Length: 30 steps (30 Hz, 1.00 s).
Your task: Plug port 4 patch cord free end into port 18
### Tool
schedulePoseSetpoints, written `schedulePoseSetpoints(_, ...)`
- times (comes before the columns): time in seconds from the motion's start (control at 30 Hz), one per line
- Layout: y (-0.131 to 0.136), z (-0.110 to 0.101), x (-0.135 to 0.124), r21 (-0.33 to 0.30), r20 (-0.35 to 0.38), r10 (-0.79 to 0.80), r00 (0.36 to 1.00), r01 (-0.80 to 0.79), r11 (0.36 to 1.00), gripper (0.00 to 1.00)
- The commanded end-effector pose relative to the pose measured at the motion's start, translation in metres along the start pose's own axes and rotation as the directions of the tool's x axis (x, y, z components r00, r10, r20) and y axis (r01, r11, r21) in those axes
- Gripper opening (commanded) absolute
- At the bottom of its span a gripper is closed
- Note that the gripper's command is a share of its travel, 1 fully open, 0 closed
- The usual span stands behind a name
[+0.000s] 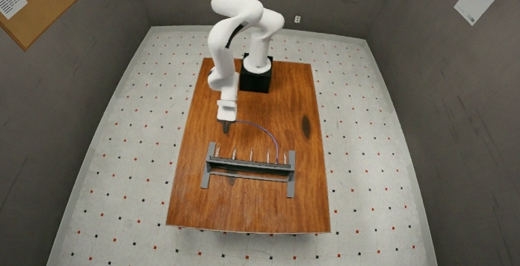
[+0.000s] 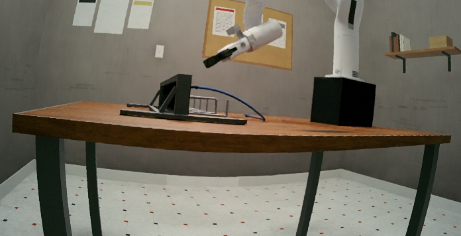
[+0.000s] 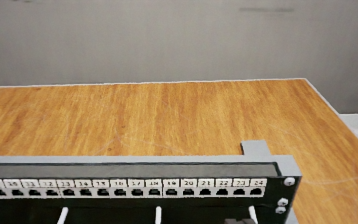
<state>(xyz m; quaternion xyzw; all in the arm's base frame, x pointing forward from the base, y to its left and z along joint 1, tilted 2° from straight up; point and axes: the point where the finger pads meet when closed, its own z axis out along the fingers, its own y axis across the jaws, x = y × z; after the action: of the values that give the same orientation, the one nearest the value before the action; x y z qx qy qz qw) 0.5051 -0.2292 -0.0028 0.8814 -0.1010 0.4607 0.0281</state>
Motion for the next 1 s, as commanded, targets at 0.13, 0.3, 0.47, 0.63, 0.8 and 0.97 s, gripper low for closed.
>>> schedulePoseSetpoints(0.13, 0.0002, 0.0001, 0.0009, 0.0, -0.002, 0.0, 1.0, 0.0, 1.0, 0.0)
schedulePoseSetpoints(0.3, 0.0002, 0.0001, 0.0009, 0.0, -0.002, 0.0, 1.0, 0.0, 1.0, 0.0)
schedulePoseSetpoints(0.47, 0.0002, 0.0001, 0.0009, 0.0, -0.002, 0.0, 1.0, 0.0, 1.0, 0.0)
schedulePoseSetpoints(0.63, 0.0002, 0.0001, 0.0009, 0.0, -0.002, 0.0, 1.0, 0.0, 1.0, 0.0)
schedulePoseSetpoints(0.8, 0.0002, 0.0, 0.0009, 0.0, -0.002, 0.0, 1.0, 0.0, 1.0, 0.0)
schedulePoseSetpoints(0.97, 0.0002, -0.0033, 0.0009, 0.0, -0.002, 0.0, 1.0, 0.0, 1.0, 0.0)
